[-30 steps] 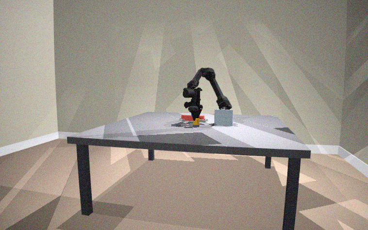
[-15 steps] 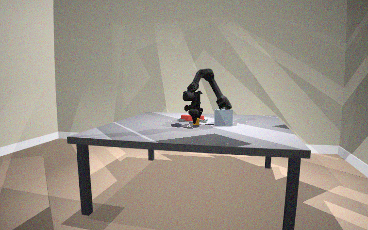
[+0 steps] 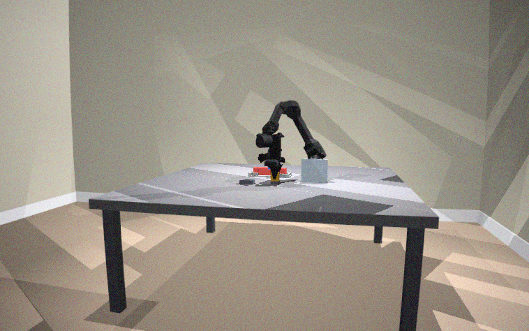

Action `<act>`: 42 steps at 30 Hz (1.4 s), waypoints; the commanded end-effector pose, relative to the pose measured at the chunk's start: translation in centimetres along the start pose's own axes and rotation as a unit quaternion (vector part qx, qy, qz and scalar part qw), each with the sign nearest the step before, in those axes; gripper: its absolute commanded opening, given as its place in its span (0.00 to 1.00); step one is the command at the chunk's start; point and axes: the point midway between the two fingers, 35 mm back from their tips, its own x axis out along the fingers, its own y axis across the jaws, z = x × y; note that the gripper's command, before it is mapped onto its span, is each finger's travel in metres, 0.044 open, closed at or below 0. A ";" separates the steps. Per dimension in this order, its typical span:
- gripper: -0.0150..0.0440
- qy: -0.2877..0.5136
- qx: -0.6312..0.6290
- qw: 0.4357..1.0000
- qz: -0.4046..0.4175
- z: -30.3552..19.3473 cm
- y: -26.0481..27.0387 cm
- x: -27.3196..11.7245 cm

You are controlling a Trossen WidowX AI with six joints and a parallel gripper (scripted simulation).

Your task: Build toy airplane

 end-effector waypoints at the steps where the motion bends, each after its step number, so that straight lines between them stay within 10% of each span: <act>1: 0.33 -0.001 -0.003 1.000 -0.003 -0.1 -0.1 0.1; 42: 0.25 0.000 -0.004 1.000 0.000 0.4 0.5 -9.5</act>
